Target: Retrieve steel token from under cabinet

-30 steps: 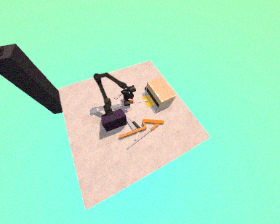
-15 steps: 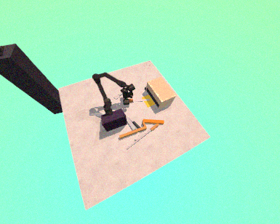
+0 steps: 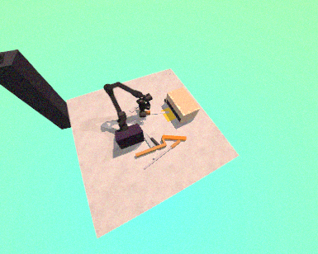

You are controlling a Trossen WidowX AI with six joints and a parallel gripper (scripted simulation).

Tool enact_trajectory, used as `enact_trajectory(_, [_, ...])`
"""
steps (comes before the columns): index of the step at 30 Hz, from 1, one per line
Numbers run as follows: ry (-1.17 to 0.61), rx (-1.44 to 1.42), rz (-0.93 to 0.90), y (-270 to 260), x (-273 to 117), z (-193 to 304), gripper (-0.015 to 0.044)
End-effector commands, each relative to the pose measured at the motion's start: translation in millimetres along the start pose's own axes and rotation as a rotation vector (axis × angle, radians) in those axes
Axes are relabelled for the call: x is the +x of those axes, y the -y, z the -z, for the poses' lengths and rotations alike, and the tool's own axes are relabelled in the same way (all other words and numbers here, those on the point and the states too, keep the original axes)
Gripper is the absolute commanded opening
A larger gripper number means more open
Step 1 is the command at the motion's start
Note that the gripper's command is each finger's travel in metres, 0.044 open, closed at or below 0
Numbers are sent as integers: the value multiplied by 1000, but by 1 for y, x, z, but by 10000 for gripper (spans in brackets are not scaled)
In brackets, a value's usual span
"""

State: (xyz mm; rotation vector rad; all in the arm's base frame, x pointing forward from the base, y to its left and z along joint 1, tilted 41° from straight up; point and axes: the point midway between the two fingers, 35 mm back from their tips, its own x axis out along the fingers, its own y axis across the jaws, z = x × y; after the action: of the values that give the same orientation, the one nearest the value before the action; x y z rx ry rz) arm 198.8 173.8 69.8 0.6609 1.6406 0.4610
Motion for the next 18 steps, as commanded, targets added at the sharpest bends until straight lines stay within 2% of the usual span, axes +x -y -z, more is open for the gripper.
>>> enact_trajectory(1, [2,-15,-9,-6,-2,1,0])
enact_trajectory(18, [2,-15,-10,-21,-2,6,0])
